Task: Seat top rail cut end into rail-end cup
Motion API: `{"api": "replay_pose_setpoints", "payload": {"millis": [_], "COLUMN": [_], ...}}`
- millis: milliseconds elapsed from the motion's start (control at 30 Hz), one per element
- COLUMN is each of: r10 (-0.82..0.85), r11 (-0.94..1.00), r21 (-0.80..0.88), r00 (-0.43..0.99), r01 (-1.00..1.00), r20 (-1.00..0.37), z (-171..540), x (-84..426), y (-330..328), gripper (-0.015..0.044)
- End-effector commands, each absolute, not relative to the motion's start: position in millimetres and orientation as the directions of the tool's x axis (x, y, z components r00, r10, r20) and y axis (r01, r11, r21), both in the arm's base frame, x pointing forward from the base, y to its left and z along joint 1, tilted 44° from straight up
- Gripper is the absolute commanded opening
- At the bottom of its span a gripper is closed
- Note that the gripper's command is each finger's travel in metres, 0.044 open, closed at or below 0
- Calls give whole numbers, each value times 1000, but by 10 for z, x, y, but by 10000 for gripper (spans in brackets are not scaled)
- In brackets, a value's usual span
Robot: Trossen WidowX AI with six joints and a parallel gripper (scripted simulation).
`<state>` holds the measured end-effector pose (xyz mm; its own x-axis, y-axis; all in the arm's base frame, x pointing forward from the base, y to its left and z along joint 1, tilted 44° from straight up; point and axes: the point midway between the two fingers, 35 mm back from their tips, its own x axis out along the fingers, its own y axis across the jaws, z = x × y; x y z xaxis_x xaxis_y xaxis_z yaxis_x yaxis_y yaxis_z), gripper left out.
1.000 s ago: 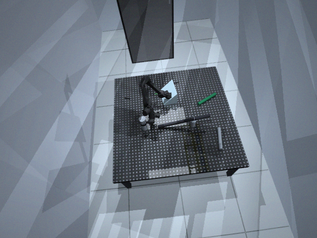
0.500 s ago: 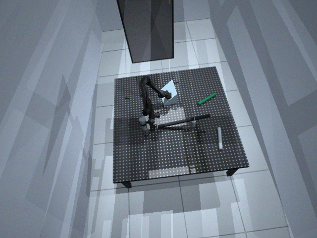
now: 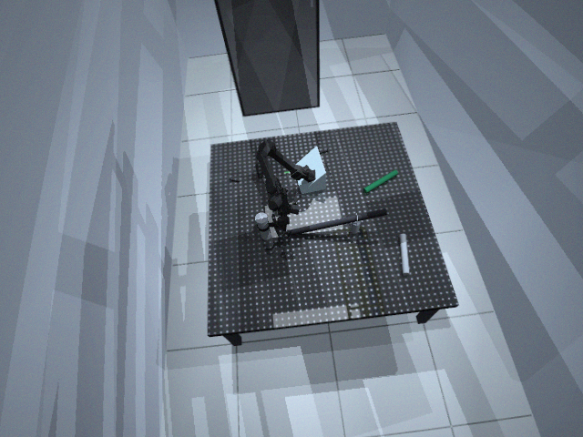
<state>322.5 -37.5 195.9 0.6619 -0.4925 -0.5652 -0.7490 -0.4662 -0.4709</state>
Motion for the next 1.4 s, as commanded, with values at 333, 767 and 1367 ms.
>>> {"api": "replay_pose_setpoints", "payload": {"millis": [333, 767, 1367], "r10": [-487, -501, -532], "r11": [-332, 396, 712], "r21": [-566, -795, -702], "r00": [651, 617, 657], "r01": [-755, -460, 5], "r20": [-582, -607, -535], "z": [1923, 1773, 1792], "x": [3188, 3025, 2827], "y": [-64, 725, 1243], "gripper": [440, 440, 440]}}
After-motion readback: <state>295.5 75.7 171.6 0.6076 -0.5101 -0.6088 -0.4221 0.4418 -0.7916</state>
